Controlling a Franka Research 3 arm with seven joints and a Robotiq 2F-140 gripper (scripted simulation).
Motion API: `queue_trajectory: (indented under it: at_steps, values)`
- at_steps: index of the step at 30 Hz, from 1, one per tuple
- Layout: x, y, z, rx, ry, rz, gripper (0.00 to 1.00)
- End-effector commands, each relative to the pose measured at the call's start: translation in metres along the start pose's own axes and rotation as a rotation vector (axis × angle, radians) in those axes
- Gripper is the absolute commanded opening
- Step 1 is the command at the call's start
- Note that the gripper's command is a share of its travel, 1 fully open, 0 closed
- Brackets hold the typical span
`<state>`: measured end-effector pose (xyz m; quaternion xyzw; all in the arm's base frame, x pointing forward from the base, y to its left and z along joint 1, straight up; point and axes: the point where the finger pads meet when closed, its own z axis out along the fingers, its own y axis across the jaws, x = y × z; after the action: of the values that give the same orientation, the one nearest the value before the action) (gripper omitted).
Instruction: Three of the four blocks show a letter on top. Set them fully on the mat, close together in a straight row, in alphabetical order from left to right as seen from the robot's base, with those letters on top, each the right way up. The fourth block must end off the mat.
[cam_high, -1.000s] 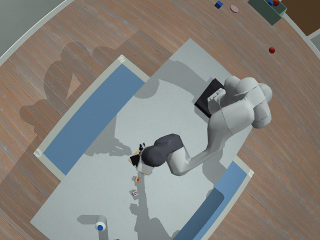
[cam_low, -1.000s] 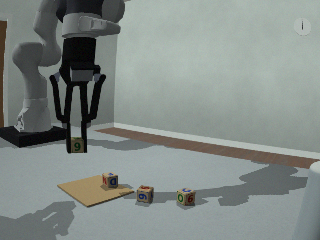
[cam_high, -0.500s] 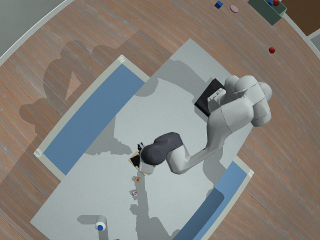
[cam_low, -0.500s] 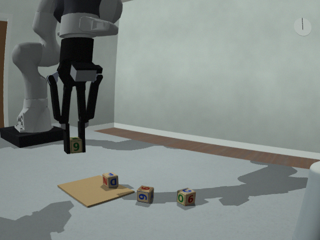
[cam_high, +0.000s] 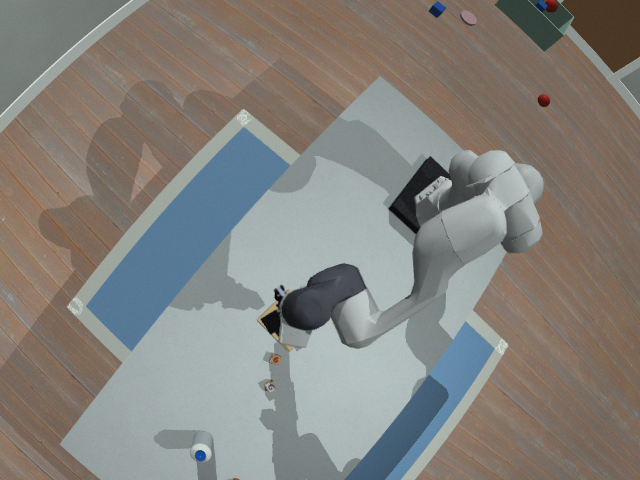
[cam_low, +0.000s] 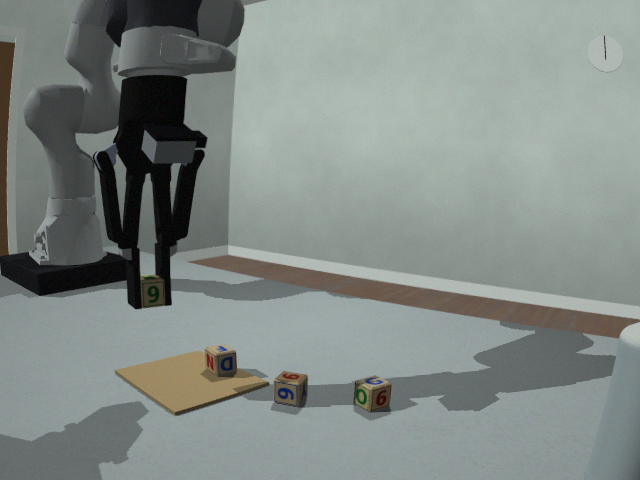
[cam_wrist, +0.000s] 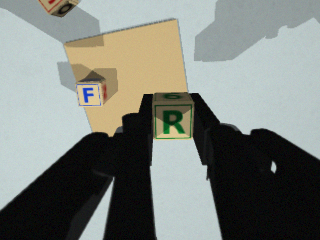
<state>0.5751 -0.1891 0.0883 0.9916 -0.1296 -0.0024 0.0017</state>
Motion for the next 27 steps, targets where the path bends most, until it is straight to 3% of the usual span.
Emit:
queue_trajectory:
  at_steps: [1,20,27]
  values:
    - [0.001,0.001,0.005,-0.001,0.004,-0.018,0.24]
    - [0.001,0.001,0.078,-0.001,0.004,-0.018,0.24]
    - [0.001,0.001,0.092,-0.001,0.004,-0.018,0.24]
